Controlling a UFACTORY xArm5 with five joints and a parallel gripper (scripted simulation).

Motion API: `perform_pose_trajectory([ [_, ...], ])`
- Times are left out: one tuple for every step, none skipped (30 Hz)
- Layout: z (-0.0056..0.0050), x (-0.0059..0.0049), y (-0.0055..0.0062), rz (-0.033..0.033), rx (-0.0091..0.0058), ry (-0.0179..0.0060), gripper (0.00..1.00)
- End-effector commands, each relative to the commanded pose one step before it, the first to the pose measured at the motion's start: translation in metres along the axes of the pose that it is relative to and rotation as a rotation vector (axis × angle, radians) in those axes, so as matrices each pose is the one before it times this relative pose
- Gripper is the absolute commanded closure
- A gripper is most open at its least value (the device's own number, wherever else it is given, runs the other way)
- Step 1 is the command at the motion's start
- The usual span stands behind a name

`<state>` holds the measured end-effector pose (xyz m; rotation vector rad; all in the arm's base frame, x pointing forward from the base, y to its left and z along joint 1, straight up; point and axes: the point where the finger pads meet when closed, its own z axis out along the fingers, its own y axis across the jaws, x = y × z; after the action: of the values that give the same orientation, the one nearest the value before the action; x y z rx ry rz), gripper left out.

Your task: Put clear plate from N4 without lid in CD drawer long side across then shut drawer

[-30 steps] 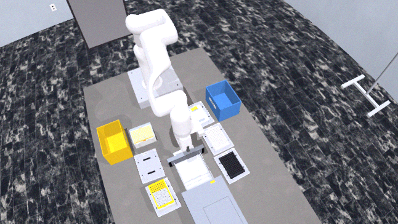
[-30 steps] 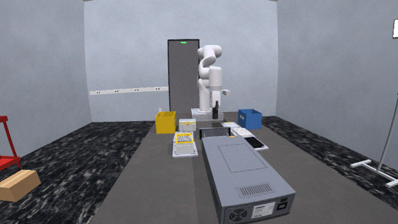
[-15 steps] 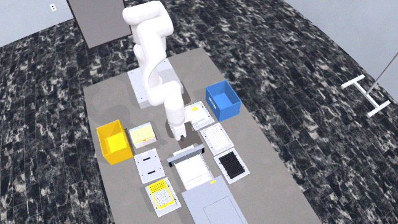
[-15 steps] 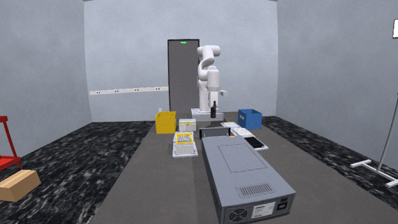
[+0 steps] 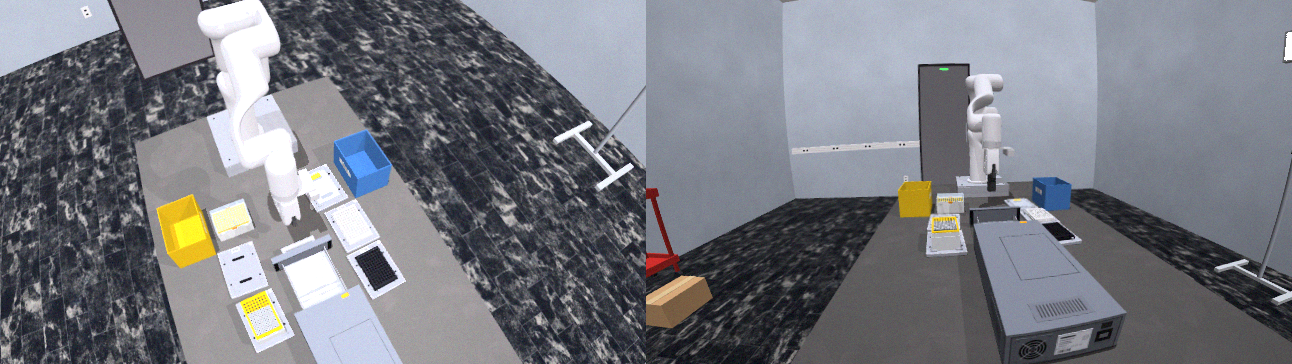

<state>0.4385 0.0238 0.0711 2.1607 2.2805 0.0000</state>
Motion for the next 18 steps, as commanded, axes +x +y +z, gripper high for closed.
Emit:
perform_pose_trajectory([
  [0.00435, 0.00001, 0.00112, 0.00001, -0.00333, 0.00002, 1.00],
  [0.00167, 0.00000, -0.00001, 0.00000, 0.00001, 0.00000, 1.00],
  [0.00167, 0.00000, -0.00001, 0.00000, 0.00001, 0.00000, 1.00],
  [0.00167, 0.00000, -0.00001, 0.00000, 0.00001, 0.00000, 1.00],
  [0.00167, 0.00000, -0.00001, 0.00000, 0.00001, 0.00000, 1.00],
  [0.00167, 0.00000, -0.00001, 0.00000, 0.00001, 0.00000, 1.00],
  [0.00167, 0.00000, -0.00001, 0.00000, 0.00001, 0.00000, 1.00],
  [0.00000, 0.00000, 0.00000, 0.00000, 0.00000, 0.00000, 1.00],
  [0.00000, 0.00000, 0.00000, 0.00000, 0.00000, 0.00000, 1.00],
  [0.00168, 0.00000, 0.00000, 0.00000, 0.00001, 0.00000, 1.00],
  [0.00167, 0.00000, -0.00001, 0.00000, 0.00001, 0.00000, 1.00],
  [0.00167, 0.00000, -0.00001, 0.00000, 0.00001, 0.00000, 1.00],
  [0.00167, 0.00000, -0.00001, 0.00000, 0.00001, 0.00000, 1.00],
  [0.00167, 0.00000, -0.00001, 0.00000, 0.00001, 0.00000, 1.00],
  [0.00167, 0.00000, -0.00001, 0.00000, 0.00001, 0.00000, 1.00],
  [0.00167, 0.00000, -0.00001, 0.00000, 0.00001, 0.00000, 1.00],
  [0.00167, 0.00000, -0.00001, 0.00000, 0.00001, 0.00000, 1.00],
  [0.00167, 0.00000, -0.00001, 0.00000, 0.00001, 0.00000, 1.00],
])
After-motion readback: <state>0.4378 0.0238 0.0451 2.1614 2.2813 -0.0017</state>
